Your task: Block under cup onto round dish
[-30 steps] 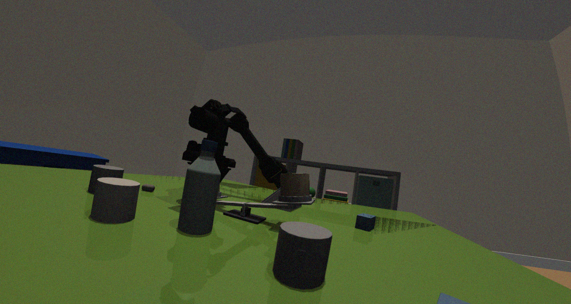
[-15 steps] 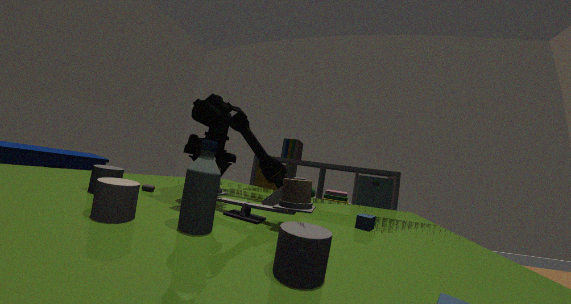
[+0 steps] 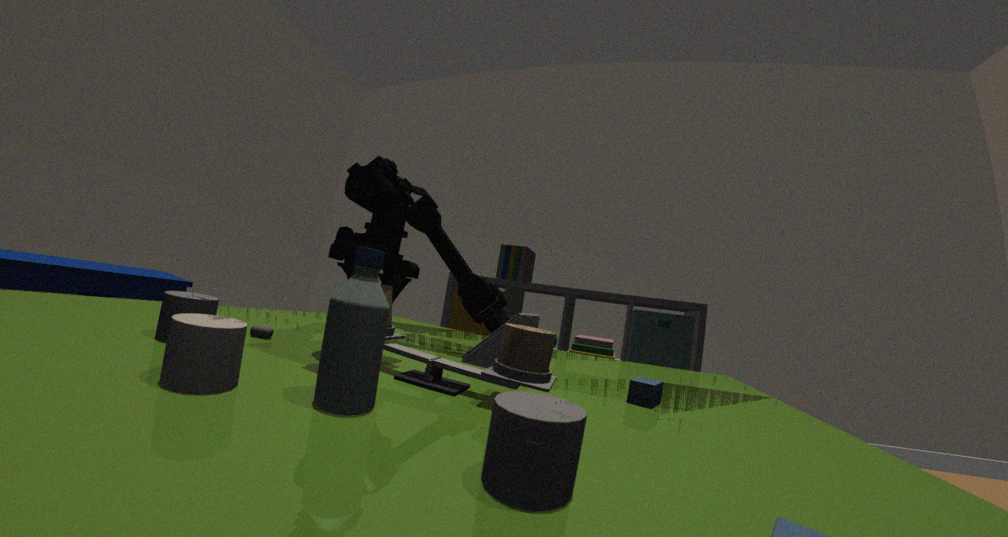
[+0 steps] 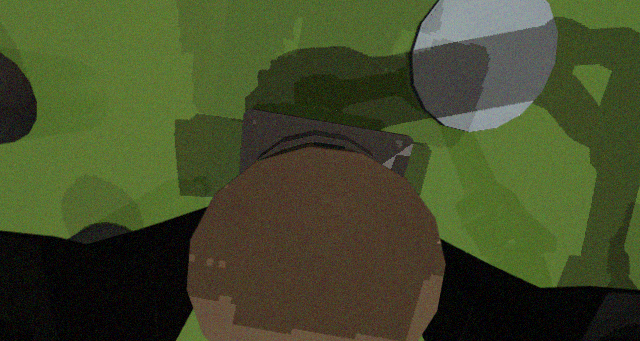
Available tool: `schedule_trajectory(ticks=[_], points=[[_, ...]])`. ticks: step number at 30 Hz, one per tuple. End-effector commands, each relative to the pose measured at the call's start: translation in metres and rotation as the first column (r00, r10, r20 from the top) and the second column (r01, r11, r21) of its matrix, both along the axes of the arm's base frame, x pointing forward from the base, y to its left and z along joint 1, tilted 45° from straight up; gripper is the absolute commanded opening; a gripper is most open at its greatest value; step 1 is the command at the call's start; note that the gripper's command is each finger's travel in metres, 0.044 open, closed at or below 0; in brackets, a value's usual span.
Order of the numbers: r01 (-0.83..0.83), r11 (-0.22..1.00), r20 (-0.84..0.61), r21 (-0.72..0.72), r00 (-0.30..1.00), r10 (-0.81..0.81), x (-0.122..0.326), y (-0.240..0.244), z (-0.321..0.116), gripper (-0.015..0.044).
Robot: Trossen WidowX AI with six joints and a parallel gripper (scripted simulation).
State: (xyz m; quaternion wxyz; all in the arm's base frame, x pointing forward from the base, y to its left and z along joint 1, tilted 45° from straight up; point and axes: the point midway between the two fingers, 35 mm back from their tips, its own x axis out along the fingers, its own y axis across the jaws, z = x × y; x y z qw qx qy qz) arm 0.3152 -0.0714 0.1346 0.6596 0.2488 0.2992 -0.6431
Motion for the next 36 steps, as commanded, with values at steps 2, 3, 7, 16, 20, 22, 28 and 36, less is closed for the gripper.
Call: schedule_trajectory(ticks=[2,3,7,16,20,22,28,36], points=[[-0.007,1.000,0.025,-0.001,1.000,0.007,0.005,0.006,0.008,0.0000],[-0.008,1.000,0.026,0.000,1.000,0.008,0.005,0.007,0.009,0.0000],[-0.013,1.000,0.027,0.000,1.000,0.013,0.005,0.010,0.013,0.0000],[-0.025,1.000,0.029,0.002,0.999,0.024,0.005,0.019,0.021,0.0000],[-0.030,1.000,0.030,0.003,0.999,0.029,0.005,0.023,0.025,0.0000],[-0.032,0.999,0.031,0.003,0.999,0.032,0.005,0.024,0.027,0.0000],[-0.039,0.999,0.032,0.004,0.999,0.039,0.005,0.030,0.032,0.0000],[-0.049,0.999,0.035,0.006,0.998,0.049,0.004,0.037,0.039,0.0000]])
